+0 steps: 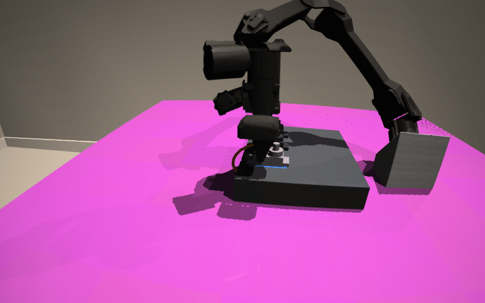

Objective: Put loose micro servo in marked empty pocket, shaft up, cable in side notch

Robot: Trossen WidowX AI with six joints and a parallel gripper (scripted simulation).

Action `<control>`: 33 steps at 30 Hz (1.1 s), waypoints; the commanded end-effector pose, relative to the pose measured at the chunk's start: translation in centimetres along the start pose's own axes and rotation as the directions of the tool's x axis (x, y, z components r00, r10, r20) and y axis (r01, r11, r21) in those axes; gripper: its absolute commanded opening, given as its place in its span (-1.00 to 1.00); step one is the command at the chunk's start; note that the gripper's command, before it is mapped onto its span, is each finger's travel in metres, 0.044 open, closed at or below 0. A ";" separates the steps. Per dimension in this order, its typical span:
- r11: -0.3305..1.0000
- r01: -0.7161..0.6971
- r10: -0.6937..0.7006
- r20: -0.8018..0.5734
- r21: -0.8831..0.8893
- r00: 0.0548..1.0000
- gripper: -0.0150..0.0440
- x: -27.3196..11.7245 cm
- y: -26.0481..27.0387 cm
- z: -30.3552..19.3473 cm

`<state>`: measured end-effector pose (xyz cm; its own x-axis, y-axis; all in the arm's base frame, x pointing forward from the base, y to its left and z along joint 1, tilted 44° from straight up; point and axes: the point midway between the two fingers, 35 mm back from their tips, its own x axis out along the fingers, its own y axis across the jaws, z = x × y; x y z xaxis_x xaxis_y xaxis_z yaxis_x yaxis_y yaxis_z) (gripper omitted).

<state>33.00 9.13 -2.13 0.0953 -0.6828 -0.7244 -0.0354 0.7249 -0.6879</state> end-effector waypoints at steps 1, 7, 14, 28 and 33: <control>1.000 0.001 -0.001 0.005 -0.004 1.000 0.04 0.0 0.0 0.0; 1.000 0.000 0.000 0.004 -0.004 1.000 0.14 -2.3 0.0 0.0; 1.000 0.001 -0.001 0.009 -0.009 1.000 0.23 -3.2 -0.1 -0.2; 1.000 -0.002 0.002 -0.002 -0.010 1.000 1.00 -9.9 0.1 -11.0; 1.000 -0.007 0.007 0.004 -0.018 1.000 1.00 -11.6 0.3 -10.8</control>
<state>21.30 15.17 4.72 0.0916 -0.6855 -0.7223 -0.0522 0.7211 -0.6909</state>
